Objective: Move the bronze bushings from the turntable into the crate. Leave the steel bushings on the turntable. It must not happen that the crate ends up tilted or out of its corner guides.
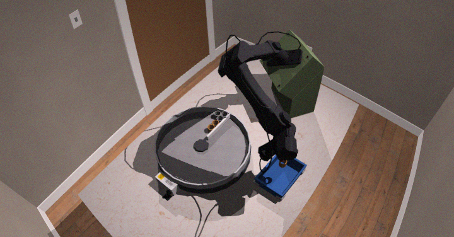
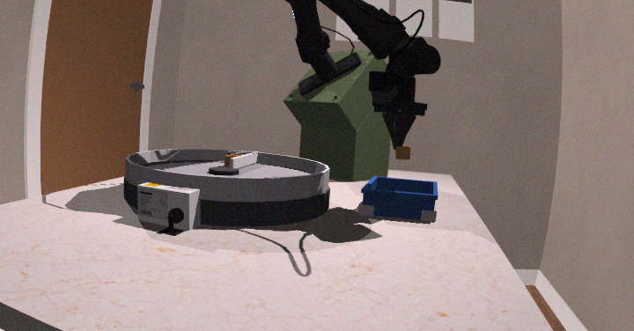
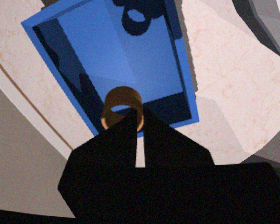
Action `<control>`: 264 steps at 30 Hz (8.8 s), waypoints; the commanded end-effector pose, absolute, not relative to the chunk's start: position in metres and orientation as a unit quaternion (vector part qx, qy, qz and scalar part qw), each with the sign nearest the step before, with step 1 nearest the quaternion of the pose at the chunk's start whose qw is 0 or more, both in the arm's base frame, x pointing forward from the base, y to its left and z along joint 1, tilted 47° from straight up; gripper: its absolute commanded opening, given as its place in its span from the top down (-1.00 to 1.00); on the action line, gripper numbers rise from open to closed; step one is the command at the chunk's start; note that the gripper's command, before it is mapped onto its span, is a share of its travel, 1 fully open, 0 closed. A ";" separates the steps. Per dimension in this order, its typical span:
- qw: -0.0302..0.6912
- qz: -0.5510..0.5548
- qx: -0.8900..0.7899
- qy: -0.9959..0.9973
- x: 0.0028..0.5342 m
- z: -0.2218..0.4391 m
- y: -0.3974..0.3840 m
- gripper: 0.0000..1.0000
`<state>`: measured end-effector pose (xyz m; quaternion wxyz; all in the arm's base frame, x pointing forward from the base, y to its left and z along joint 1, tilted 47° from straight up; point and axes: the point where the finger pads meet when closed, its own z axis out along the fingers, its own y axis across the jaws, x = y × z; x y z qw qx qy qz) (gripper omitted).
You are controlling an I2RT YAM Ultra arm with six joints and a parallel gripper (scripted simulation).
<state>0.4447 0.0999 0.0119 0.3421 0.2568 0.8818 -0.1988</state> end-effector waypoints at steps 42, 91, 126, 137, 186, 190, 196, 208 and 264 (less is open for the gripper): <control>0.358 -0.193 0.255 0.877 0.448 0.027 0.118 1.00; 0.363 -0.187 0.258 0.876 0.451 0.032 0.125 1.00; 0.363 -0.188 0.254 0.877 0.454 0.034 0.124 1.00; 0.356 -0.196 0.250 0.879 0.445 0.023 0.119 1.00; 0.338 -0.203 0.252 0.884 0.458 -0.015 0.093 1.00; 0.338 -0.203 0.252 0.884 0.463 -0.023 0.087 1.00; 0.367 -0.179 0.255 0.877 0.483 -0.003 0.099 1.00; 0.364 -0.182 0.254 0.877 0.481 -0.008 0.098 1.00; 0.369 -0.180 0.260 0.874 0.483 -0.003 0.101 1.00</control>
